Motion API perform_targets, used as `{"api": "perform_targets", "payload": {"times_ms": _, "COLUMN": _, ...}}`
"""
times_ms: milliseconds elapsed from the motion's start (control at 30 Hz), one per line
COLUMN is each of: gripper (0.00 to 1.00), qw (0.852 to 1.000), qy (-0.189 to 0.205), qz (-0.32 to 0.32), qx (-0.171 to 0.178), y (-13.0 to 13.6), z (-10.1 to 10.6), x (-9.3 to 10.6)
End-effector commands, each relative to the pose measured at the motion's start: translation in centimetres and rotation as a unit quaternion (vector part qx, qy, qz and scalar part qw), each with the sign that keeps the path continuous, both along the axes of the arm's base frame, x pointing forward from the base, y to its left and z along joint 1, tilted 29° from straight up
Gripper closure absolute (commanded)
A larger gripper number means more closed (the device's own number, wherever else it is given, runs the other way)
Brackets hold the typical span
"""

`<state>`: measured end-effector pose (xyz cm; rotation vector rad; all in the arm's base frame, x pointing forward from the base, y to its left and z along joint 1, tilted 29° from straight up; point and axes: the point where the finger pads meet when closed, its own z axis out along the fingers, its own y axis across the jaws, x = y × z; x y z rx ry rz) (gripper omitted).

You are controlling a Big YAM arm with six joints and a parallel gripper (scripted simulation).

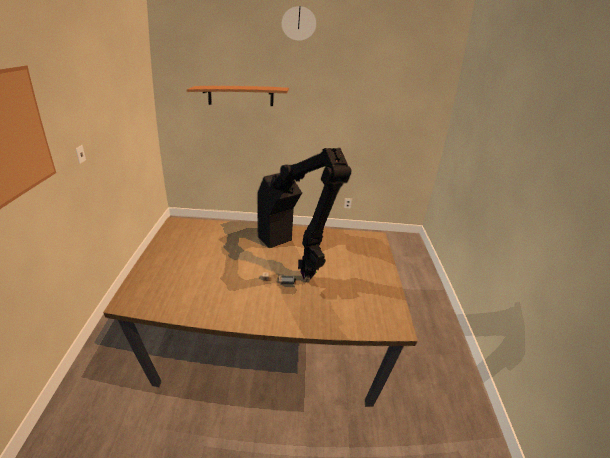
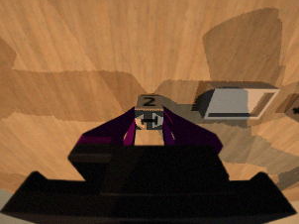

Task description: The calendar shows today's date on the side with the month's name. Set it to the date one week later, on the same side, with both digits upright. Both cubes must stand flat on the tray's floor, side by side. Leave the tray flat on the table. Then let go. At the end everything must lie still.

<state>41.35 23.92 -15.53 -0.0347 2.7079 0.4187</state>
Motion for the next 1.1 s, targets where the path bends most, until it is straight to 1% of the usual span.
{"api": "perform_targets", "payload": {"times_ms": 0, "gripper": 0.74, "qw": 1.0, "qy": -0.006, "qz": 0.0, "qx": 0.004, "y": 0.66, "z": 0.16, "x": 0.5}}
{"api": "perform_targets", "payload": {"times_ms": 800, "gripper": 0.74, "qw": 1.0, "qy": -0.004, "qz": 0.0, "qx": 0.003, "y": 0.62, "z": -0.11, "x": 0.39}}
{"api": "perform_targets", "payload": {"times_ms": 833, "gripper": 0.74, "qw": 1.0, "qy": -0.007, "qz": 0.0, "qx": 0.005, "y": 0.73, "z": 0.2, "x": 0.58}}
{"api": "perform_targets", "payload": {"times_ms": 967, "gripper": 0.74, "qw": 1.0, "qy": -0.005, "qz": 0.0, "qx": 0.004, "y": 0.67, "z": -0.17, "x": 0.47}}
{"api": "perform_targets", "payload": {"times_ms": 1067, "gripper": 0.74, "qw": 1.0, "qy": -0.009, "qz": 0.0, "qx": 0.005, "y": 0.78, "z": 0.04, "x": 0.65}}
